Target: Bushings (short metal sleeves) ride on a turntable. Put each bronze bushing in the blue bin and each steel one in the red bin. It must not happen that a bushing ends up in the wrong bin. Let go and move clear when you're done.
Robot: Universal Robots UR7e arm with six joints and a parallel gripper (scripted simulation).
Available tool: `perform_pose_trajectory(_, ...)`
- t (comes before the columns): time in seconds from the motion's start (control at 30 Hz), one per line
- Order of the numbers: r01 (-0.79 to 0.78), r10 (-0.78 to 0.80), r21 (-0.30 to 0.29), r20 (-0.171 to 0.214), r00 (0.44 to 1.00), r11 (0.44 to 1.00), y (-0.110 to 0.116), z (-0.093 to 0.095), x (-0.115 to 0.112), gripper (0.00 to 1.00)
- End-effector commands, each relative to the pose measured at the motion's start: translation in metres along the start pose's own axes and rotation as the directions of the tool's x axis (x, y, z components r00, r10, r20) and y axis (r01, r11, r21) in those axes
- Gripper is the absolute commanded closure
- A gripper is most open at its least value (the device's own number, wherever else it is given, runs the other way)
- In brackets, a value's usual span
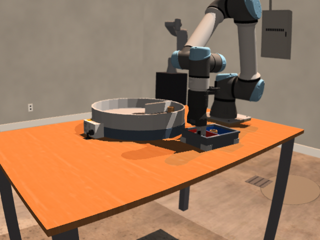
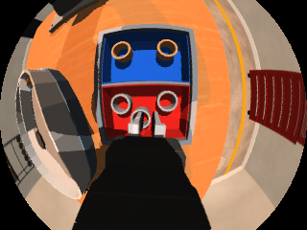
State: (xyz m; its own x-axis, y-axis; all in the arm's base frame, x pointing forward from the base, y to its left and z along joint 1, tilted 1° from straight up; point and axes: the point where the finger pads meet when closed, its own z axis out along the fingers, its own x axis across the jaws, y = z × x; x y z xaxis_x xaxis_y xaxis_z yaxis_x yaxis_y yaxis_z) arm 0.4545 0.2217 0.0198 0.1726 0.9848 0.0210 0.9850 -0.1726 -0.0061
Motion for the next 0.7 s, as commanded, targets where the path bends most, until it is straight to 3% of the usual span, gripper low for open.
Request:
perform_pose_trajectory(0.0,0.000,0.000,-0.001,-0.001,1.000,1.000,0.0004,-0.0013,0.0002,0.58)
perform_pose_trajectory(0.67,0.000,0.000,-0.001,-0.001,1.000,1.000,0.0004,-0.0074,0.0002,0.58)
